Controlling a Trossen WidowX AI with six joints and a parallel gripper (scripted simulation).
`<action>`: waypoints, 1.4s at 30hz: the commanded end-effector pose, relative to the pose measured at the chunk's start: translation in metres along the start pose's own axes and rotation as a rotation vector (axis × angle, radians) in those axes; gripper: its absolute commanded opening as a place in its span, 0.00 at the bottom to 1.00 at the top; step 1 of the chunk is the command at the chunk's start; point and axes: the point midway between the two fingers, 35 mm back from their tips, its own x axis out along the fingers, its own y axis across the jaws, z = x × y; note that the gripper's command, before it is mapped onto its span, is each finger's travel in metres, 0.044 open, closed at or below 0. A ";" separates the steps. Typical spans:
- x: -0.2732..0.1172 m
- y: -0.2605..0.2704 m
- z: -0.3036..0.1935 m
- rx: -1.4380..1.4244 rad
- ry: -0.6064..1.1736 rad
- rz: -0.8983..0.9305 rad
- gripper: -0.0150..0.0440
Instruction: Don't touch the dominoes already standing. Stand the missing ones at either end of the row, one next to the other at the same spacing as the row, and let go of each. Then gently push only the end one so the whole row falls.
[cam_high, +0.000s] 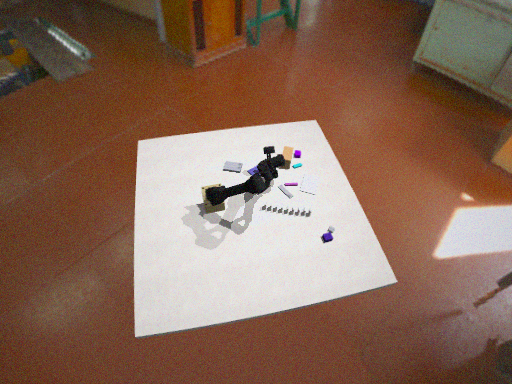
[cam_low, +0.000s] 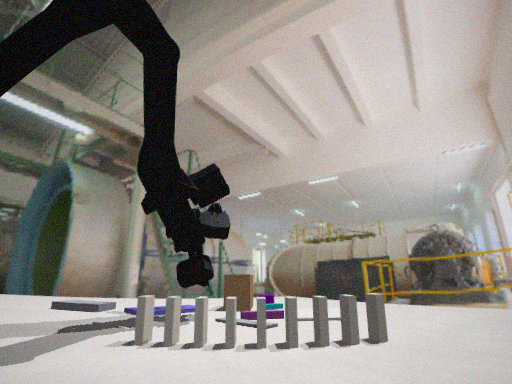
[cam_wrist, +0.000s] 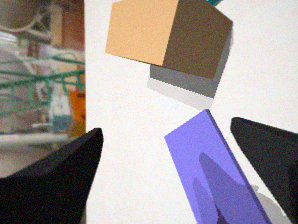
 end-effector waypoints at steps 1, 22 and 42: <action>-0.016 -0.002 -0.012 0.468 0.162 -0.460 1.00; -0.091 -0.024 -0.012 0.637 0.056 -1.001 1.00; -0.056 -0.073 -0.032 0.636 0.053 -1.004 1.00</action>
